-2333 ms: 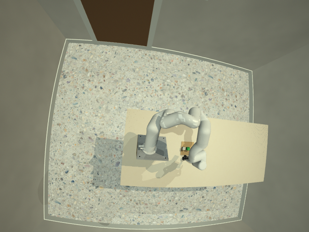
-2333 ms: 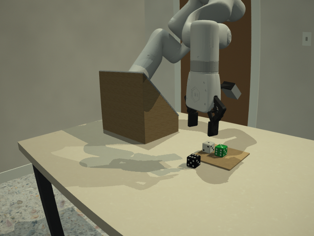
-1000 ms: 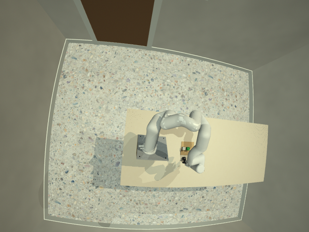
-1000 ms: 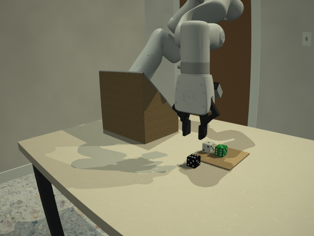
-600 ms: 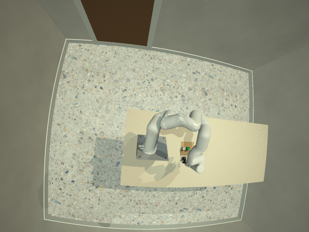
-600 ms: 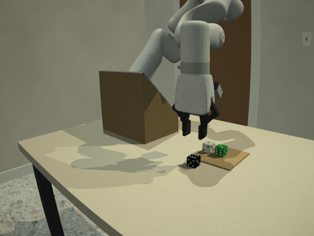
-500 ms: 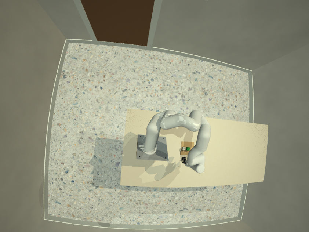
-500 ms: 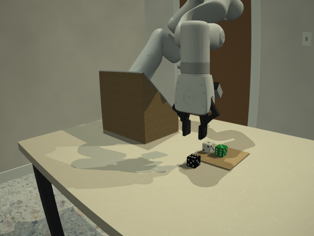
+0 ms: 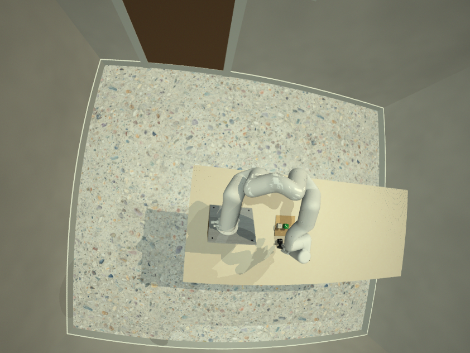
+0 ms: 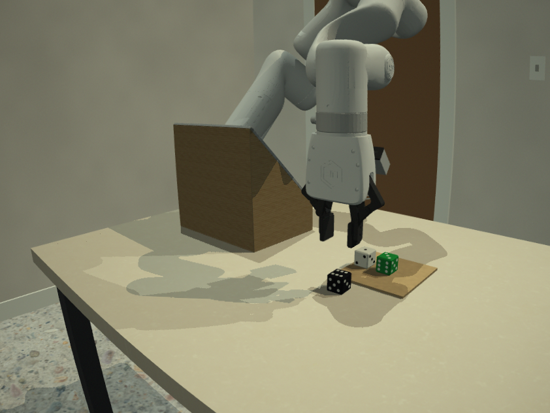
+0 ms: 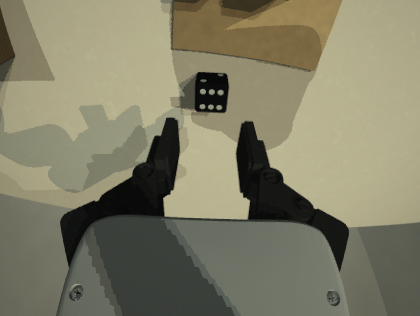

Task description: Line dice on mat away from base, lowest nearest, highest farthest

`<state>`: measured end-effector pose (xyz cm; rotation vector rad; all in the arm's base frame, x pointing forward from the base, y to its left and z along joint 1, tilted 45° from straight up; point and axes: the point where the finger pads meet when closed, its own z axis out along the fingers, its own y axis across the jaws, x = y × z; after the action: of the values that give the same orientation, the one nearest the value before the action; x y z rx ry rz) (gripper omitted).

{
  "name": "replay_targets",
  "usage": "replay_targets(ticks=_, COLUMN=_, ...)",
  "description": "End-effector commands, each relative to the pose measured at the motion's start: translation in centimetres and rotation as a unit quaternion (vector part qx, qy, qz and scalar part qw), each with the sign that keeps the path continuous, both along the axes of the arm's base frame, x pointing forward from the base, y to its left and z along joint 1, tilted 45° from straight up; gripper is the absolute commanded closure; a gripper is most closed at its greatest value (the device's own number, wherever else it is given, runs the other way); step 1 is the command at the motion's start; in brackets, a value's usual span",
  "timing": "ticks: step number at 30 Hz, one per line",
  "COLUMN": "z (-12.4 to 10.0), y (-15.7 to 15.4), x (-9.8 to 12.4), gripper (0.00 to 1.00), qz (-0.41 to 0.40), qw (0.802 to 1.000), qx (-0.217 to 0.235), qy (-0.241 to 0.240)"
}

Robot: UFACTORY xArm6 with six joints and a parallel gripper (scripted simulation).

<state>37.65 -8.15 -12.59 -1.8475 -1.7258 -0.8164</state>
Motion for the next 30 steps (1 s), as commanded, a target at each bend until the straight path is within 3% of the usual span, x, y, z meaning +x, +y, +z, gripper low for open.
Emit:
replay_targets(ticks=1, z=-0.2, y=0.1, x=0.1, gripper=0.53, qz=-0.001, qw=1.0, qx=-0.001, qy=-0.001)
replay_targets(ticks=30, z=-2.8, y=2.7, x=0.5, gripper=0.53, qz=-0.001, qw=1.0, qx=-0.001, qy=-0.001)
